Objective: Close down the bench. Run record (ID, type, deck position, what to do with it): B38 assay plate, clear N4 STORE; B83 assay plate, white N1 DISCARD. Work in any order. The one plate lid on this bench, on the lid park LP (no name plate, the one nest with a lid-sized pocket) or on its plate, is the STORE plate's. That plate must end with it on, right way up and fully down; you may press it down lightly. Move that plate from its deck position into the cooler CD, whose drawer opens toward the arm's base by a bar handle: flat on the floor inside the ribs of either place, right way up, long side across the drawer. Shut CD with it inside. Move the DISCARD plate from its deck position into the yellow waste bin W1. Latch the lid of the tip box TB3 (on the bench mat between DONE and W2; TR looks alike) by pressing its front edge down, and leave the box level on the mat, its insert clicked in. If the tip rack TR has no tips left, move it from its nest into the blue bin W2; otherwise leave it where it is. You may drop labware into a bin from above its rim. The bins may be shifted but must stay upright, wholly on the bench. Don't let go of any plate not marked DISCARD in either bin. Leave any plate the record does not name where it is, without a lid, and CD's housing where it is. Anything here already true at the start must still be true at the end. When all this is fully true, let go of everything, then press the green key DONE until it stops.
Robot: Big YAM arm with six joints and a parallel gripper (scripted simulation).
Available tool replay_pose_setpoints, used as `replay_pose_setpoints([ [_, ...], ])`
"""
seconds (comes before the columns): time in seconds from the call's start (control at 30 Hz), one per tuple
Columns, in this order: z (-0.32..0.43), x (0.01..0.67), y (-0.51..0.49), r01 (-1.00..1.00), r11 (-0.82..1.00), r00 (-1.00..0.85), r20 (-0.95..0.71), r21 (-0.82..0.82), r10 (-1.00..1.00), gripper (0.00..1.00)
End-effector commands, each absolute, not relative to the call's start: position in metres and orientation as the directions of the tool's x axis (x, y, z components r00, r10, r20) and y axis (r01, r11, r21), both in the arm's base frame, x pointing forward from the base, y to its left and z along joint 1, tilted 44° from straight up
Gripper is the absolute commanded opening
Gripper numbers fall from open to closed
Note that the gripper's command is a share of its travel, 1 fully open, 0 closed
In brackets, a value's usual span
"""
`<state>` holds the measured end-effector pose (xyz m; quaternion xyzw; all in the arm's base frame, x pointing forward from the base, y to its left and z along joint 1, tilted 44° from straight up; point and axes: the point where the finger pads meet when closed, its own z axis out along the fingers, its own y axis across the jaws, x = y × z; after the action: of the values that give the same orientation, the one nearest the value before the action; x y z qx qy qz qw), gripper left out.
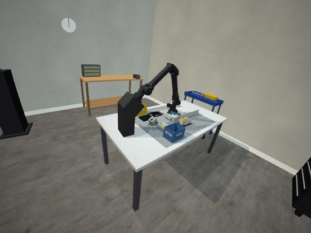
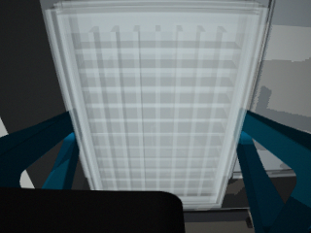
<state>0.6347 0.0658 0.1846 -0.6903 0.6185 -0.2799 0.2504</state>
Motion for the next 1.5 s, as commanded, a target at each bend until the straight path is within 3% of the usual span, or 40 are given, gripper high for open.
replay_pose_setpoints([
  [0.0, 0.1858, 0.6410, 0.0640, -0.714, -0.116, 0.085, 0.079, -0.691, -0.993, 0.00],
  [1.47, 0.1890, 0.6433, 0.0625, -0.711, -0.114, 0.083, 0.079, -0.694, -0.993, 0.00],
])
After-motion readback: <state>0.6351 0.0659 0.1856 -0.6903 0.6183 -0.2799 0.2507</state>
